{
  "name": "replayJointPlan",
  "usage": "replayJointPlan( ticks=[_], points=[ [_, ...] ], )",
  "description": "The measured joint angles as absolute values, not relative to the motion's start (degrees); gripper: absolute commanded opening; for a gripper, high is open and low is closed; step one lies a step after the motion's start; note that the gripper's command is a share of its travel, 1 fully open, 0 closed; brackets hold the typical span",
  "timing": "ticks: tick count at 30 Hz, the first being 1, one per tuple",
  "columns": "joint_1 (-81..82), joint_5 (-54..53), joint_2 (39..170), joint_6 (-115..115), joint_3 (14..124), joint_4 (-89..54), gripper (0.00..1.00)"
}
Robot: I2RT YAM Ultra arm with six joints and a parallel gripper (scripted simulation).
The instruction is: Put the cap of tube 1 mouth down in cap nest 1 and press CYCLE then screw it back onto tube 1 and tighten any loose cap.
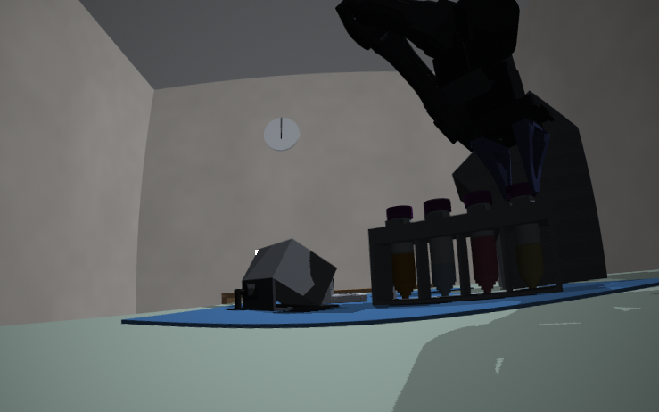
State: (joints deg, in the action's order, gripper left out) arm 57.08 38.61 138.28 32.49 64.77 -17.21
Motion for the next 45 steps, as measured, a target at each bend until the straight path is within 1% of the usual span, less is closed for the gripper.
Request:
replayJointPlan(
  ticks=[5, 11, 12, 28, 45],
  points=[
    [57.08, 38.59, 138.28, 43.18, 64.77, -17.21, 0.00],
    [57.08, 38.59, 138.28, 47.29, 64.77, -17.21, 0.00],
    [57.08, 38.59, 138.28, 47.57, 64.77, -17.21, 0.49],
    [57.10, 38.59, 137.84, 49.45, 64.79, -17.93, 0.49],
    [61.43, 38.41, 132.53, 54.48, 65.71, -26.35, 0.49]
  ],
)
